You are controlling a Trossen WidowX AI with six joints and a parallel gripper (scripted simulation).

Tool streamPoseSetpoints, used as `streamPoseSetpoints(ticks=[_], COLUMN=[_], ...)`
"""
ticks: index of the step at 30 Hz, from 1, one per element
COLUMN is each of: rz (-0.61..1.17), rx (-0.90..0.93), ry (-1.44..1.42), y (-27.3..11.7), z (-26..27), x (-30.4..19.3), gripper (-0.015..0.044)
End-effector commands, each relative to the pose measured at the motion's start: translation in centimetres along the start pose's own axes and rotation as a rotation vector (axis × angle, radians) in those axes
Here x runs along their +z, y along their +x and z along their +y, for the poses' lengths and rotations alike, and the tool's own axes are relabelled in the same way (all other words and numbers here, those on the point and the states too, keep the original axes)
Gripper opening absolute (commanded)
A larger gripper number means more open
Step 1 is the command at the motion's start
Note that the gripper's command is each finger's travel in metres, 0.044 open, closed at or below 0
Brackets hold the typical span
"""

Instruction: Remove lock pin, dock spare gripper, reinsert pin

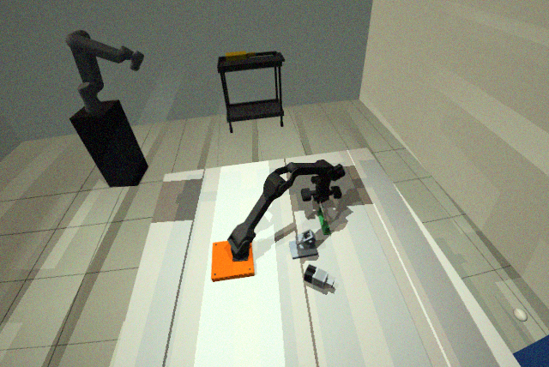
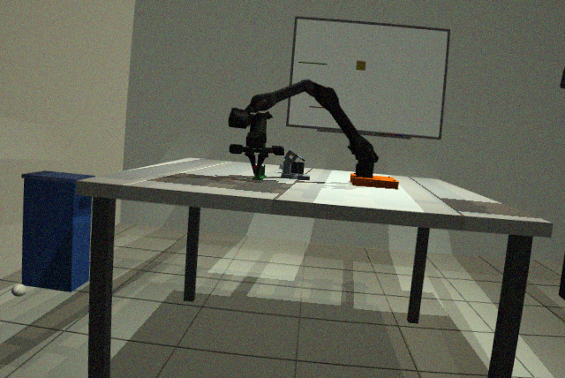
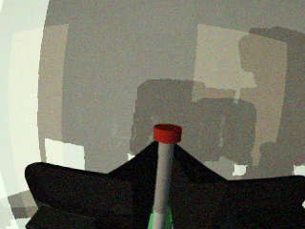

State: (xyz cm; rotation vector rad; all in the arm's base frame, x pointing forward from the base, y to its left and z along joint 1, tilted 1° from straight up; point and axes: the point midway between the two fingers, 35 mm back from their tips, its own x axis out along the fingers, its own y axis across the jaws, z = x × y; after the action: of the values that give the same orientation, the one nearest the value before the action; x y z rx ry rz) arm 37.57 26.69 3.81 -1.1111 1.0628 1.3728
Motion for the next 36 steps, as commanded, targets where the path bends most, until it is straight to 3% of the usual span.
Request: streamPoseSetpoints(ticks=[1,4,12,36], rz=[0.001,0.001,0.001,0.019], rx=[0.001,0.001,0.001,0.036], ry=[0.005,0.005,0.0,0.008], y=[0.1,0.1,0.1,-4.4], z=[0.0,0.0,0.0,0.9], x=[0.0,0.0,0.0,0.4], gripper=[0.0,0.0,0.02,0.02])
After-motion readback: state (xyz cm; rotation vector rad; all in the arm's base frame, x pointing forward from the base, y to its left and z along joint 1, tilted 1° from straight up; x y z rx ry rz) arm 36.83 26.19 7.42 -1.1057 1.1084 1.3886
